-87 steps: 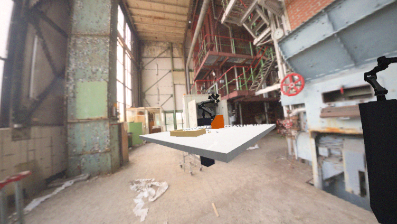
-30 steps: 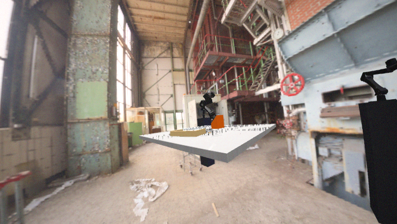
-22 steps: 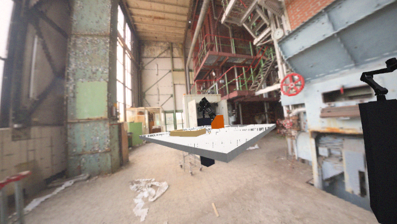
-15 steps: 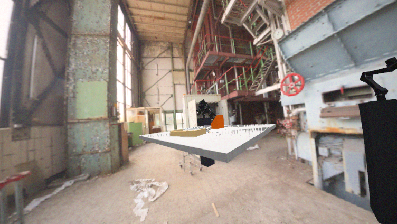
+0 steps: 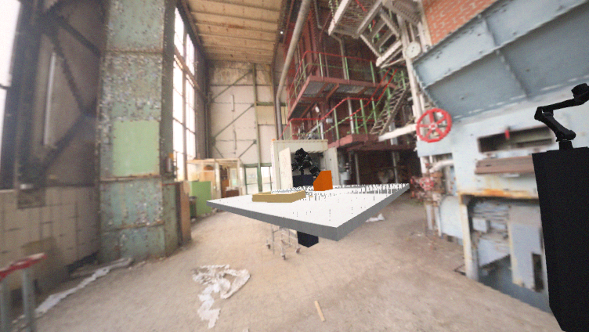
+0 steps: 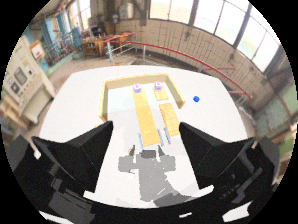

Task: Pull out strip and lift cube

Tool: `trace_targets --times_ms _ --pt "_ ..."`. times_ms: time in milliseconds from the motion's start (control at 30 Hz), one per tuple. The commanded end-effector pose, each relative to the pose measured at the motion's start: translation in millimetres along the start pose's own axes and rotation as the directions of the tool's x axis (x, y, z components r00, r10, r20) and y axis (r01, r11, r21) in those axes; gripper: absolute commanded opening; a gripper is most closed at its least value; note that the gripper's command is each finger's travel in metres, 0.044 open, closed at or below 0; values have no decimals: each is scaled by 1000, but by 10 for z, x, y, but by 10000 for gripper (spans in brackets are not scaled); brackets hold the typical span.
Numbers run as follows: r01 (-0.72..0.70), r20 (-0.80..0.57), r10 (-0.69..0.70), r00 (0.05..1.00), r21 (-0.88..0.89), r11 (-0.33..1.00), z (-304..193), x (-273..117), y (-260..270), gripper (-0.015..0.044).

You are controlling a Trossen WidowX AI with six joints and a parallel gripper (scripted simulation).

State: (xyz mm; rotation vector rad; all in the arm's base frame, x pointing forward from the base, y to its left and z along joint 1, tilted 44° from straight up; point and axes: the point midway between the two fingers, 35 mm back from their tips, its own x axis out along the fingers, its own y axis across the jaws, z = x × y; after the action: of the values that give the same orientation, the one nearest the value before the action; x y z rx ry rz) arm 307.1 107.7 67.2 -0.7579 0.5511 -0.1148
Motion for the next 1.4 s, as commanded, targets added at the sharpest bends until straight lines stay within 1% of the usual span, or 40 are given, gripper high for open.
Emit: trace_targets --times_ms 0,67,167,400,500,633,700,767,1000,1367 --pt "1 -32 -2 1000 -23 1000 -8 55 7 321" --pt "-8 -86 4 996 -50 999 -11 150 21 269" --pt "-35 -210 13 978 -103 994 -40 356 36 190" --pt "-100 -484 13 875 -154 983 -153 781 -4 6" --pt "-125 -590 8 807 -158 980 -227 932 -50 0" --pt "-157 -719 -2 695 -155 975 -354 1097 -139 0" --pt "-172 -776 -8 630 -150 974 -428 1162 -194 0" --pt "-180 -809 -12 587 -146 973 -476 1197 -231 0" --pt "-182 -814 -13 581 -145 973 -497 1185 -242 0" --pt "-182 -813 -12 582 -145 973 -627 1293 -241 0"
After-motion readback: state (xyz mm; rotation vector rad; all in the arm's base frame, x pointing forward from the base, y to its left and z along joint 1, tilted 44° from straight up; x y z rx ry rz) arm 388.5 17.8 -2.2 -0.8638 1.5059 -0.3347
